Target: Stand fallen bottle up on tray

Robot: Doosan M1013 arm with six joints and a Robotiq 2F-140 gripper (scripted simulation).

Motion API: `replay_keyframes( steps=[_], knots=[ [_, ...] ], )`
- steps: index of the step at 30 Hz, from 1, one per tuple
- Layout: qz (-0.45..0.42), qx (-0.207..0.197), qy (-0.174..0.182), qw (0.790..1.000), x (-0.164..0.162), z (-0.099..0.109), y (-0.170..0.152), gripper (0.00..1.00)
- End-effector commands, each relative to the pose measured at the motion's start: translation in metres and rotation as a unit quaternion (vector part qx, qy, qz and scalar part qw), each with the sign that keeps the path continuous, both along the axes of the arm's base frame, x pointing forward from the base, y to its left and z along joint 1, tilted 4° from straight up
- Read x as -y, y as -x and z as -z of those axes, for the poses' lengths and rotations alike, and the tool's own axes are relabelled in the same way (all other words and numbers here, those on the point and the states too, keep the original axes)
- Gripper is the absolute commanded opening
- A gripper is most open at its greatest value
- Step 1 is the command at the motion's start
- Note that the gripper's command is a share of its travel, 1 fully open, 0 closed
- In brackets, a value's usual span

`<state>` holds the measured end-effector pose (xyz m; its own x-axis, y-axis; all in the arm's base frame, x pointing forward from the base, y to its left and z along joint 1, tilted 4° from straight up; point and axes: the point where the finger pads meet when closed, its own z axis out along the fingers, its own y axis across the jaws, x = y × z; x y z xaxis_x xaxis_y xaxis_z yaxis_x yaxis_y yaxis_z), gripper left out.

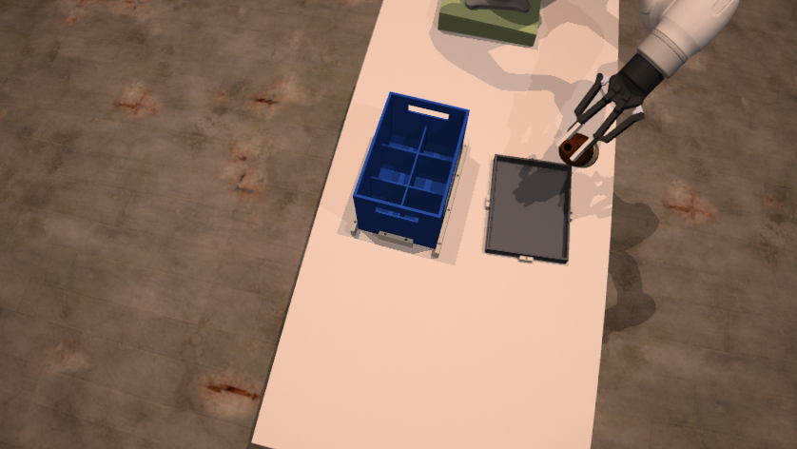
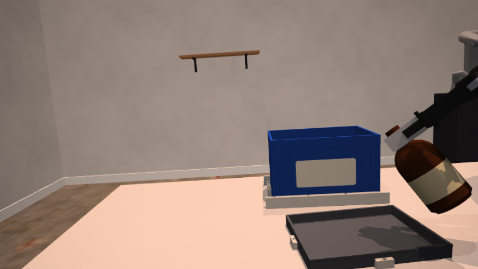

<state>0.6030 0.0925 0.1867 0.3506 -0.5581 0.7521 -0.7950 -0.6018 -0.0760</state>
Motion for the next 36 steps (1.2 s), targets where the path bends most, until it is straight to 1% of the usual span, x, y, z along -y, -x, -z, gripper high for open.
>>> replay_keyframes(
  steps=[1,13,22,36],
  knots=[
    [0.0,0.0,0.0,1.0,0.0,-0.0001,0.0,0.1],
    [0.0,0.0,0.001,1.0,0.0001,0.0,0.0001,0.1],
    [0.002,0.005,0.009,1.0,0.0005,0.0009,0.0006,0.1],
    [0.007,0.031,0.046,0.998,0.0003,0.0027,0.0017,0.1]
  ],
)
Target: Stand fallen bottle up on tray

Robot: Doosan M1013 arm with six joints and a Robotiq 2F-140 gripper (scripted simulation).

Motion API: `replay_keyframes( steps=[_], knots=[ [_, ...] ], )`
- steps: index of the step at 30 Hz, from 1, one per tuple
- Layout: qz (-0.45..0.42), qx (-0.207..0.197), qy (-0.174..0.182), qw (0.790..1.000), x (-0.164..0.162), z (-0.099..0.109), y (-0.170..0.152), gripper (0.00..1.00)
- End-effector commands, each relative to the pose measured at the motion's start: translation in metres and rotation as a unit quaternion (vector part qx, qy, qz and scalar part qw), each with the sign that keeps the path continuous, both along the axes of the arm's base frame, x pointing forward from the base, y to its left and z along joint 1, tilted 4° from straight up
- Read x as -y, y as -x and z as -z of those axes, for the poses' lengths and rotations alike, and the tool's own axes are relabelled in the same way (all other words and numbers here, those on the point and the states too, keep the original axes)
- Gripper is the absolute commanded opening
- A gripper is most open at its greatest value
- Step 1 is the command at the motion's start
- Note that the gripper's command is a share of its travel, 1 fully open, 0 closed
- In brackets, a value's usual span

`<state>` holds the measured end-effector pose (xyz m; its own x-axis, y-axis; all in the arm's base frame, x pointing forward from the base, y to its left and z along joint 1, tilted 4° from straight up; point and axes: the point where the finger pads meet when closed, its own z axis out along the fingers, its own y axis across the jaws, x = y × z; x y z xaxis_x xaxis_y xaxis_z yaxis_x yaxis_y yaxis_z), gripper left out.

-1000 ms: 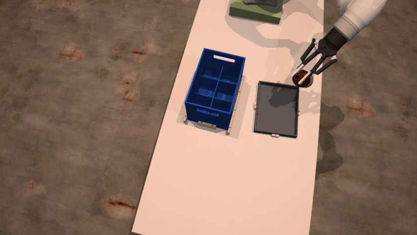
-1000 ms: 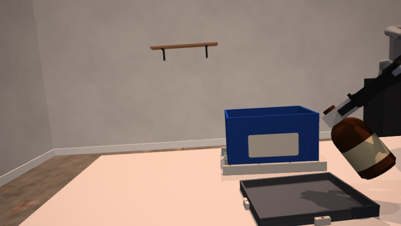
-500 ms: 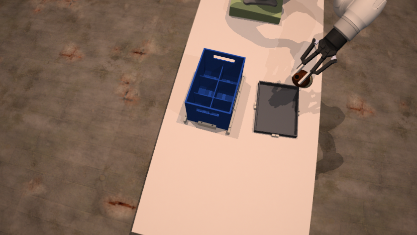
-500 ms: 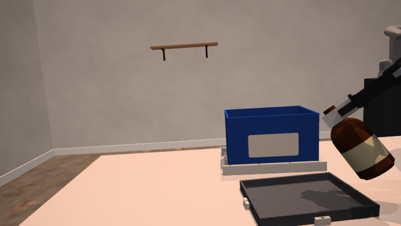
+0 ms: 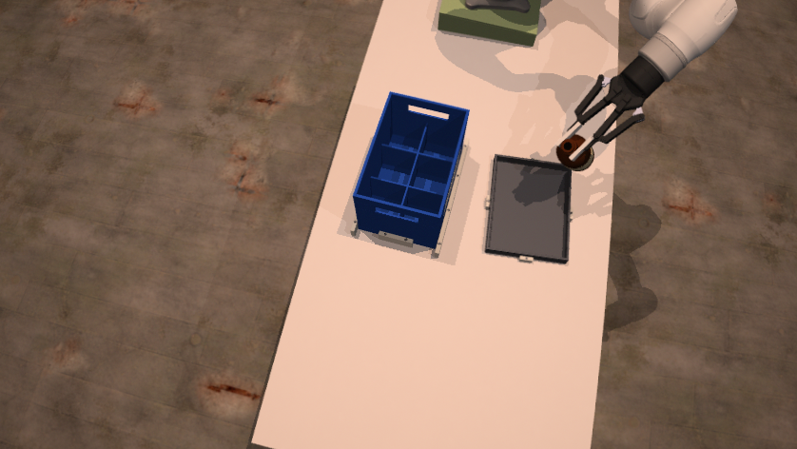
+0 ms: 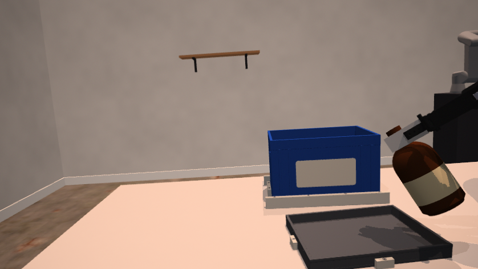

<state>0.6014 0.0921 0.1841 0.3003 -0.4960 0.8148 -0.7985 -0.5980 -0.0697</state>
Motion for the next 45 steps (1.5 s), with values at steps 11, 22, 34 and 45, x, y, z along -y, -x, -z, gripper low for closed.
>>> replay_keyframes(
  steps=[11,22,34,45],
  knots=[
    [0.0,0.02,0.022,1.0,-0.0018,-0.0004,-0.0002,0.1],
    [0.0,0.025,0.027,0.999,-0.0024,-0.0007,-0.0003,0.1],
    [0.0,0.025,0.027,0.999,-0.0024,-0.0007,-0.0003,0.1],
    [0.0,0.025,0.027,0.999,-0.0024,-0.0007,-0.0003,0.1]
  ],
)
